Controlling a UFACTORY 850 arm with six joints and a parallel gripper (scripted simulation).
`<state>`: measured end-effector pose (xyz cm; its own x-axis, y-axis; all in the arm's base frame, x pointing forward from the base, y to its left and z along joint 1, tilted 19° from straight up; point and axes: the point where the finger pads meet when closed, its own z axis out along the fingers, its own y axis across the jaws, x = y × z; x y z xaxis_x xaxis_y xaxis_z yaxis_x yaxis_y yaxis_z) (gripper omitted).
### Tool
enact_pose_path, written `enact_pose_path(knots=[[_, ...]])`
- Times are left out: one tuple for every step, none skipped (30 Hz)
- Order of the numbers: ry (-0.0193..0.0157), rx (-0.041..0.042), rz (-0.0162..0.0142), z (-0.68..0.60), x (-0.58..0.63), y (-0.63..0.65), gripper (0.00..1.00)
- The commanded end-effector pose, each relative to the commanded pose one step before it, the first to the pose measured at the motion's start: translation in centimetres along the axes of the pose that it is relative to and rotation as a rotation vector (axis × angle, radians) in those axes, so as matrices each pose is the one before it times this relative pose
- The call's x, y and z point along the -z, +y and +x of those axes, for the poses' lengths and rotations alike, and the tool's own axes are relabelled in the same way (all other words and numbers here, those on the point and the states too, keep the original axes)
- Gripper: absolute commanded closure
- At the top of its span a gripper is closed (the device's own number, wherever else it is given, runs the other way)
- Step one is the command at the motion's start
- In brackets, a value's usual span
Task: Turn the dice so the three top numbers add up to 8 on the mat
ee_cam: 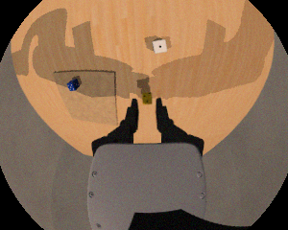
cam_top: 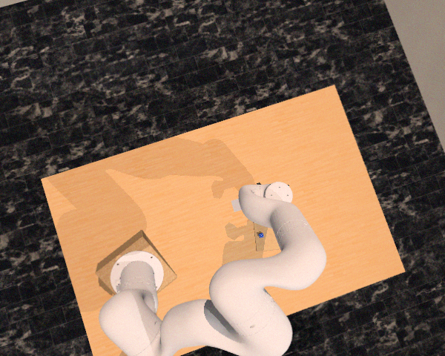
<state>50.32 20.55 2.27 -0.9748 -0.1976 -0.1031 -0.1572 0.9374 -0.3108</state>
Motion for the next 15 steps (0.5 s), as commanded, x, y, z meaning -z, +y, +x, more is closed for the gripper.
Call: enact_pose_path(knots=[[-0.00184,-0.00032,-0.00058,-0.081,-0.167,0.028,0.69],[0.0,0.0,0.0,0.001,-0.06,0.001,0.69],[0.0,0.0,0.0,0.001,-0.052,0.001,0.69],[0.0,0.0,0.0,0.001,-0.044,0.0,0.69],[0.0,0.0,0.0,0.001,-0.037,0.0,0.69],[0.0,0.0,0.0,0.001,-0.03,0.0,0.69],[0.0,0.0,0.0,0.001,-0.023,0.0,0.69],[0.0,0.0,0.0,0.0,-0.017,0.0,0.69],[0.0,0.0,0.0,0.0,0.0,0.0,0.69],[0.0,0.0,0.0,0.0,0.0,0.0,0.69],[0.0,0.0,0.0,0.0,-0.012,0.0,0.69],[0.0,0.0,0.0,0.0,-0.008,0.0,0.69],[0.0,0.0,0.0,0.0,-0.004,0.0,0.69],[0.0,0.0,0.0,0.0,-0.002,0.0,0.69],[0.0,0.0,0.0,0.0,0.0,0.0,0.69]])
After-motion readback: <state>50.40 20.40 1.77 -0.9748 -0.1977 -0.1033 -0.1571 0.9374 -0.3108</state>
